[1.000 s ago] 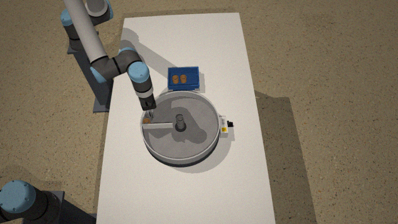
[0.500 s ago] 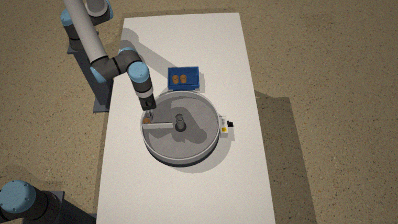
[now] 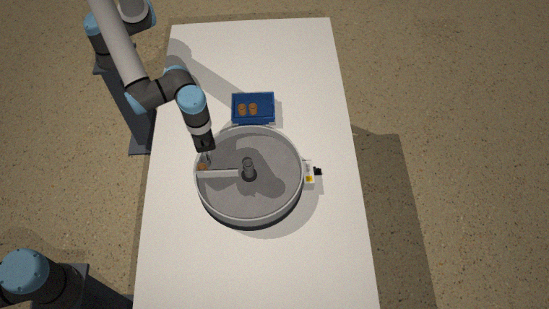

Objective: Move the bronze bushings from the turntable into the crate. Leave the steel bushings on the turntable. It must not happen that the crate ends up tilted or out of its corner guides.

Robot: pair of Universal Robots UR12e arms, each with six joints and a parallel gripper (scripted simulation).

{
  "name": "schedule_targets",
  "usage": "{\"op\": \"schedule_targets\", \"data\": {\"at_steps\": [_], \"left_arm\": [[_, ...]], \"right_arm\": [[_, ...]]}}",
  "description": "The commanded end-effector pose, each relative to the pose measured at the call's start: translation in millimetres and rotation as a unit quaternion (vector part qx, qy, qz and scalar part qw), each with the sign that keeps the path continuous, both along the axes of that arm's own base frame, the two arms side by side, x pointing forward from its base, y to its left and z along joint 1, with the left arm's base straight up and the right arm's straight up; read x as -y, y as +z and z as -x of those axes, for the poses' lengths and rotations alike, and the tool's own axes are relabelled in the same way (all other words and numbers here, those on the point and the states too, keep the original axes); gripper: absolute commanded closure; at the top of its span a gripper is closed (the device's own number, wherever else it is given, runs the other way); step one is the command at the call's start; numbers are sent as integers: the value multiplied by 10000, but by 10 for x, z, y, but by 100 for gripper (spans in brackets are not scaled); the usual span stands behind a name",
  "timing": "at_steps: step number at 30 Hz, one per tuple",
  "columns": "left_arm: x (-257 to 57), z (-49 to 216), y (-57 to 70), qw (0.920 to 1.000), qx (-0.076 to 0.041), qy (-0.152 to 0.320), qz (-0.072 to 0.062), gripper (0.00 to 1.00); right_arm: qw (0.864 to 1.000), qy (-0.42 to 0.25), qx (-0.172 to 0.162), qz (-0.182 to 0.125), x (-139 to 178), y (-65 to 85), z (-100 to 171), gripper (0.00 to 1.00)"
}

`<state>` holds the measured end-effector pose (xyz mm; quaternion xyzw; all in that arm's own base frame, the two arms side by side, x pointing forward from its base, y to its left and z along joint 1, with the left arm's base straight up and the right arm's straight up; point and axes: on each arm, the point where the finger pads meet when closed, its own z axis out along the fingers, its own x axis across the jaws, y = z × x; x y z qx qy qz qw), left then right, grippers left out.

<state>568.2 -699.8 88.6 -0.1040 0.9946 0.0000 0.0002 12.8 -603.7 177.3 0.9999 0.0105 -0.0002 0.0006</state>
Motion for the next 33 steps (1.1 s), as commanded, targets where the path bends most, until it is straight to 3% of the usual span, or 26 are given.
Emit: {"op": "schedule_targets", "data": {"at_steps": [1, 23, 33], "left_arm": [[-4, 2, 4, 10000, -1, 2, 6, 100], [-4, 2, 7, 10000, -1, 2, 7, 100], [17, -10, 146, 10000, 11, 2, 28, 100]], "right_arm": [[10000, 6, 2, -6, 2, -3, -6, 0], [10000, 6, 2, -6, 2, -3, -6, 0], [10000, 6, 2, -6, 2, -3, -6, 0]]}}
